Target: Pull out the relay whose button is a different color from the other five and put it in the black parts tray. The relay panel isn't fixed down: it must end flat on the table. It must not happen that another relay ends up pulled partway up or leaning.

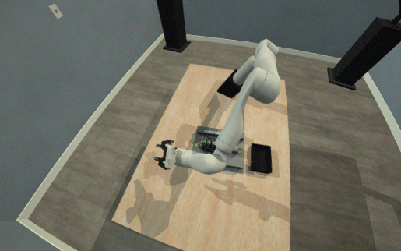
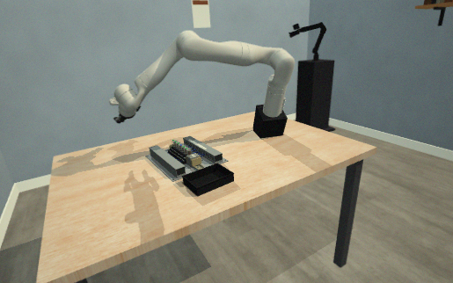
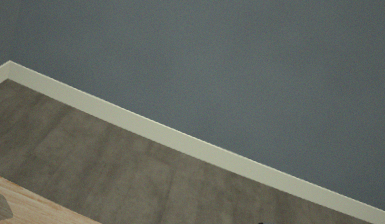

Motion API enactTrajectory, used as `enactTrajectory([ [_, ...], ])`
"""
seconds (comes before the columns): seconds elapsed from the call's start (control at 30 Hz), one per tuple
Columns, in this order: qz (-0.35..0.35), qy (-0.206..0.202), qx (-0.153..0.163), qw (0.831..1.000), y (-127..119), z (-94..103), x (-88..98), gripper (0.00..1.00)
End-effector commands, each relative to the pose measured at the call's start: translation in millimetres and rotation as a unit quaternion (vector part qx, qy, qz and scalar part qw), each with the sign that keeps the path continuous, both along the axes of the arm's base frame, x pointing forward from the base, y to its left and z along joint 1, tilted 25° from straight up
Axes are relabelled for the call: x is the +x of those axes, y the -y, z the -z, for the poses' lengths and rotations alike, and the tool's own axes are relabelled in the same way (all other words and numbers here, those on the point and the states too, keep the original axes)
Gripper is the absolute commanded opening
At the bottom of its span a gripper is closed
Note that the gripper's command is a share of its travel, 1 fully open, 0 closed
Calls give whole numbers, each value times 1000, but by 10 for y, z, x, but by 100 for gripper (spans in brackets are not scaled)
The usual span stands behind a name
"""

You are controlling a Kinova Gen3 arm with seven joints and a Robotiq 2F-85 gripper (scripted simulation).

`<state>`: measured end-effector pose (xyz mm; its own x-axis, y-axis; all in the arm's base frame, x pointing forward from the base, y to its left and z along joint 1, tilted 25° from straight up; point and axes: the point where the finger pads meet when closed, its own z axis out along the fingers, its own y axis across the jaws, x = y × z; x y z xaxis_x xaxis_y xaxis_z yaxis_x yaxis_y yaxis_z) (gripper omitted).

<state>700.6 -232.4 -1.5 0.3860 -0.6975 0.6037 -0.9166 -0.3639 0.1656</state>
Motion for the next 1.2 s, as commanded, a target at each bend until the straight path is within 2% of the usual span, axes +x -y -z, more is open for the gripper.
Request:
enactTrajectory([
  [0.0, 16, 12, 7, 1000, -33, -61, -25, 61],
  [0.57, 83, 52, 41, 994, -219, -247, -162, 61],
  [1.17, 170, 98, 80, 977, -454, -477, -358, 61],
])
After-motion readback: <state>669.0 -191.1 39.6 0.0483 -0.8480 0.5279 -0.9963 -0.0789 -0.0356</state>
